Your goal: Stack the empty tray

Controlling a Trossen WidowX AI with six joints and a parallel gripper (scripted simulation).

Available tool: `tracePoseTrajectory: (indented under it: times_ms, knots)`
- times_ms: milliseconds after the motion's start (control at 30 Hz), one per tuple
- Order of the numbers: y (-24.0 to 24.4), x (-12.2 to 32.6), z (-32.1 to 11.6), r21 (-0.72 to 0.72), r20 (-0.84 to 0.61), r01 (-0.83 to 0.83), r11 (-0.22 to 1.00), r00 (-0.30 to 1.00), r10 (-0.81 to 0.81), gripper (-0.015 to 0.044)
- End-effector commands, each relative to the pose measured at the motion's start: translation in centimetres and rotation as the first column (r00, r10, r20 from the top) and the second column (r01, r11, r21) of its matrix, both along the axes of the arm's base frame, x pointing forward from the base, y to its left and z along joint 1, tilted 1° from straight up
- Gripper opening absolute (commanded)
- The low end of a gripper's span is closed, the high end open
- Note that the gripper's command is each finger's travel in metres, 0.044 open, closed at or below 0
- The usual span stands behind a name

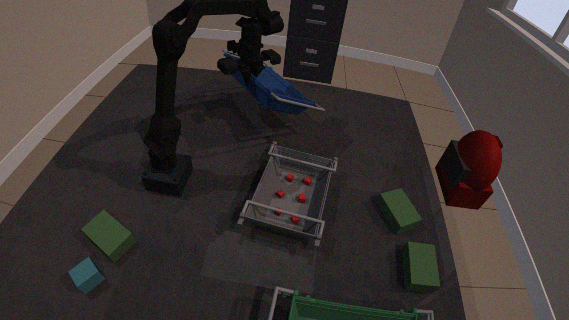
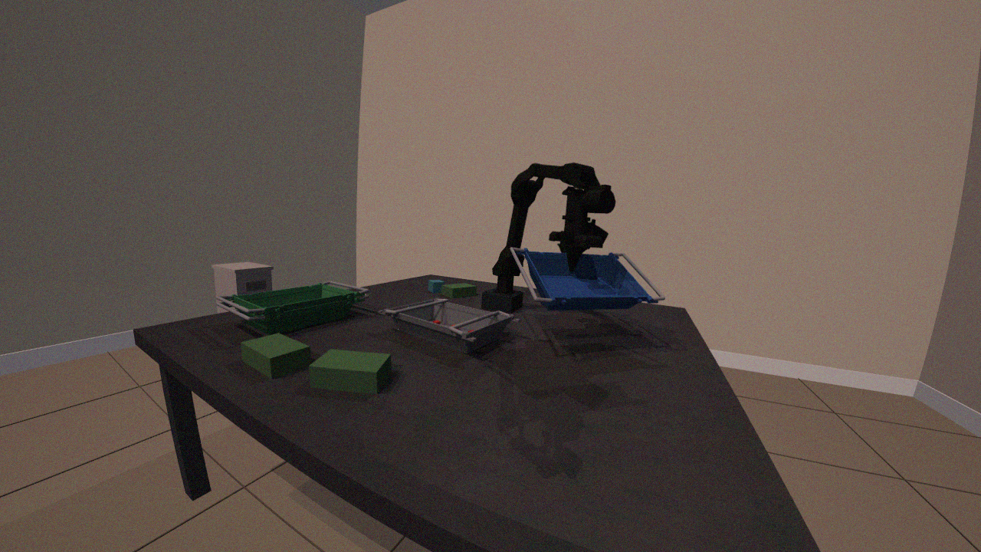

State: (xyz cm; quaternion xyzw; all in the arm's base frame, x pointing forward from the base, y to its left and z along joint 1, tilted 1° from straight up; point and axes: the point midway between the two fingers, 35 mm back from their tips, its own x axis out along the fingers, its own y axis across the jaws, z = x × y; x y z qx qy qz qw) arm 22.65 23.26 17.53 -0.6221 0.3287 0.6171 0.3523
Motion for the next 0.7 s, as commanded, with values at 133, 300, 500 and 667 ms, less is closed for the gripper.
tracePoseTrajectory:
  times_ms: [133,300,500,667]
  knots:
    - [-2.3,2.3,0.3,0.012,0.009,0.087,0.996,0.996,-0.087,0.0]
    - [-3.8,3.5,0.3,0.012,0.008,0.141,0.99,0.99,-0.142,0.0]
    - [-5.7,4.8,0.3,0.012,0.007,0.206,0.978,0.978,-0.206,0.0]
    - [-7.4,5.8,0.2,0.012,0.006,0.26,0.966,0.966,-0.26,0.0]
